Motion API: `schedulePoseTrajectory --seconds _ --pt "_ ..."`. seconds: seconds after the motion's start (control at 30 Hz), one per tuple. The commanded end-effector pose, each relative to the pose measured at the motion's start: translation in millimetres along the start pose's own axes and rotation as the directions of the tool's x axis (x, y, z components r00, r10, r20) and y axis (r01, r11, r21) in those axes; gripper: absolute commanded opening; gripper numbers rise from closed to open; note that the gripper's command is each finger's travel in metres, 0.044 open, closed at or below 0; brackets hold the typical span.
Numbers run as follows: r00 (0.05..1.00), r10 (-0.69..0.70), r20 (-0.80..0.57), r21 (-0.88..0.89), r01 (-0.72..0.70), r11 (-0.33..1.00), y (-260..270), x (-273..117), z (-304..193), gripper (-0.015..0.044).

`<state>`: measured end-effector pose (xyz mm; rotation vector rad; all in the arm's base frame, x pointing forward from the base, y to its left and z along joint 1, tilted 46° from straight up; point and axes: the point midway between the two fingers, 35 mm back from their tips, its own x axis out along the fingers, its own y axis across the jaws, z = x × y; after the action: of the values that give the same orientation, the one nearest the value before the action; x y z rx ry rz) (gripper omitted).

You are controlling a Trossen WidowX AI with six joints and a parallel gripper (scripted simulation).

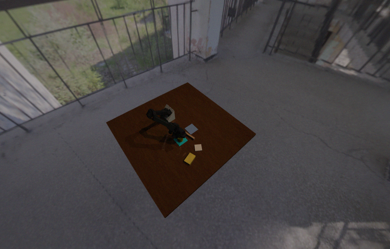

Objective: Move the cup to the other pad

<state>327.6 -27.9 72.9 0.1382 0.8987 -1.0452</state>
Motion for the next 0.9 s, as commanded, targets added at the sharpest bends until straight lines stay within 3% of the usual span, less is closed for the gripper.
schedulePoseTrajectory --seconds 0.0,0.87 --pt "1.0 0.0 0.0 0.001 0.0 1.0 0.0 -0.1 0.2 0.0146" --pt "1.0 -0.003 -0.003 -0.005 0.003 1.0 1.9 -33.7 -1.5 0.0146"
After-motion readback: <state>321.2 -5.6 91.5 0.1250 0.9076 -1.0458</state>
